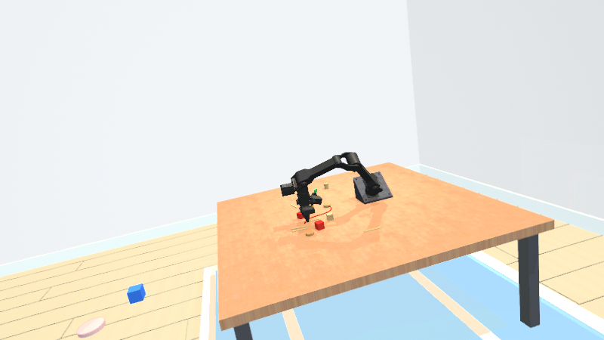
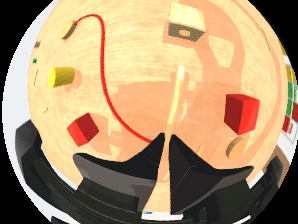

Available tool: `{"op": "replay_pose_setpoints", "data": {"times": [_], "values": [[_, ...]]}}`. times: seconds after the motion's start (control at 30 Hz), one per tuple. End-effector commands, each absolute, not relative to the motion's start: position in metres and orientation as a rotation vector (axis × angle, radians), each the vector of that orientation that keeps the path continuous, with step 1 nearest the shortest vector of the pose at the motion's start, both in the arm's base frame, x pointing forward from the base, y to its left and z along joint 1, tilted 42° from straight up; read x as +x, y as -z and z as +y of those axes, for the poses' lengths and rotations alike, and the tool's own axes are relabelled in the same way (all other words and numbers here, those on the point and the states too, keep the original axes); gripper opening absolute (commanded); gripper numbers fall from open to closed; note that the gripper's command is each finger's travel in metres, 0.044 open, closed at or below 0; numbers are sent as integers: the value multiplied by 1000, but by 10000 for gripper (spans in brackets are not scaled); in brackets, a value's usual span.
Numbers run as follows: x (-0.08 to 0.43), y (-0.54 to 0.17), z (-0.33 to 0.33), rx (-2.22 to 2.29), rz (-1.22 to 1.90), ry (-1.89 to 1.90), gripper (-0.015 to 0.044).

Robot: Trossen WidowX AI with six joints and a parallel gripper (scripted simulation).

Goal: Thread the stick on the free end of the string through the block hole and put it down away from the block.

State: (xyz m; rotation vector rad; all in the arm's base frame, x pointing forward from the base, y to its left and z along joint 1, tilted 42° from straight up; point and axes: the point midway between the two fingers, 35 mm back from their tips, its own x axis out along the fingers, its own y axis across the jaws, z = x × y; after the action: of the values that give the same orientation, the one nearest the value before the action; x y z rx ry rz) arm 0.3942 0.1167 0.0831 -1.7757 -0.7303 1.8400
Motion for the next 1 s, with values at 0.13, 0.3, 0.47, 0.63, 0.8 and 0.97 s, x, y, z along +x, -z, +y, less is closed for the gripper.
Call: {"op": "replay_pose_setpoints", "data": {"times": [0.13, 0.3, 0.47, 0.63, 0.8, 0.97], "values": [[383, -84, 116, -1775, -728, -1834, 0], [377, -84, 116, -1775, -728, -1834, 0], [370, -84, 115, -1776, -727, -1833, 0], [364, -83, 115, -1777, -726, -1831, 0], [360, -84, 115, -1778, -726, -1830, 0], [361, -84, 115, -1778, -725, -1830, 0]]}}
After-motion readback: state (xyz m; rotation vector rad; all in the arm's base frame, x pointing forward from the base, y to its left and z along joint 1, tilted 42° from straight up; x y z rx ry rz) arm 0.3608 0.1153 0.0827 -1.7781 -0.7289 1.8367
